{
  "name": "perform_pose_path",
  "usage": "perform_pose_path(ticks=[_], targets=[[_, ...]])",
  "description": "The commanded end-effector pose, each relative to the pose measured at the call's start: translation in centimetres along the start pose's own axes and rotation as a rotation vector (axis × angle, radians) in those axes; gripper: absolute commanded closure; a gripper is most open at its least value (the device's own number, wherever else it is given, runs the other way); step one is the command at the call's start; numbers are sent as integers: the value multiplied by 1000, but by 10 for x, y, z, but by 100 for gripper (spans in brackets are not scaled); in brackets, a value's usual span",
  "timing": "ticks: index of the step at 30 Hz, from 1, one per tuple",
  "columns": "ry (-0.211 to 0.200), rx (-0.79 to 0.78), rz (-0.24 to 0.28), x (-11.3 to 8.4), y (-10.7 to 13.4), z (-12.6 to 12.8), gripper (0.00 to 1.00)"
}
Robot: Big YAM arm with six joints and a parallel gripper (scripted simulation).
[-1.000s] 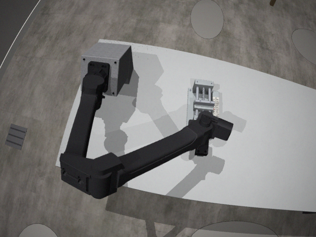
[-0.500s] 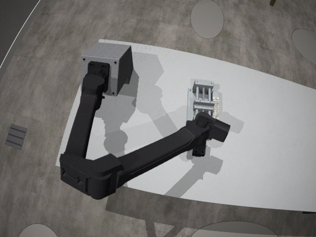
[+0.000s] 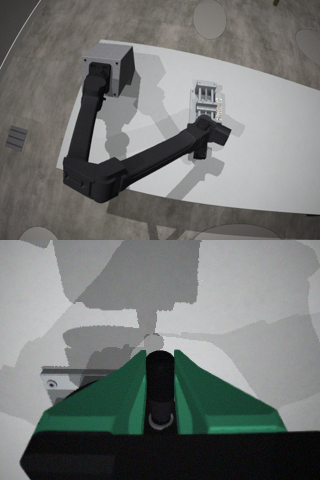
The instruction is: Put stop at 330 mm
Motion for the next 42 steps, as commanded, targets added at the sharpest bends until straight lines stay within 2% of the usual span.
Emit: perform_pose_path(ticks=[1,5,9,12,17,42], targets=[[38,-13,2,22,3,-11,94],[25,5,-2,28,-1,2,94],[34,-7,-1,34,2,-3,94],[46,-22,2,34,4,-7,94],[40,-12,0,37,1,9,94],[36,12,0,44,4,40,94]])
Point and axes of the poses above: the point where the finger pads meet when closed, its own x axis out along the fingers, its own z axis across the jaws, y = z × x, the point moved 2 cm from there along -x, back along the fingers, and after that the axes turned 7 degrees about x, right-handed, at the moved point
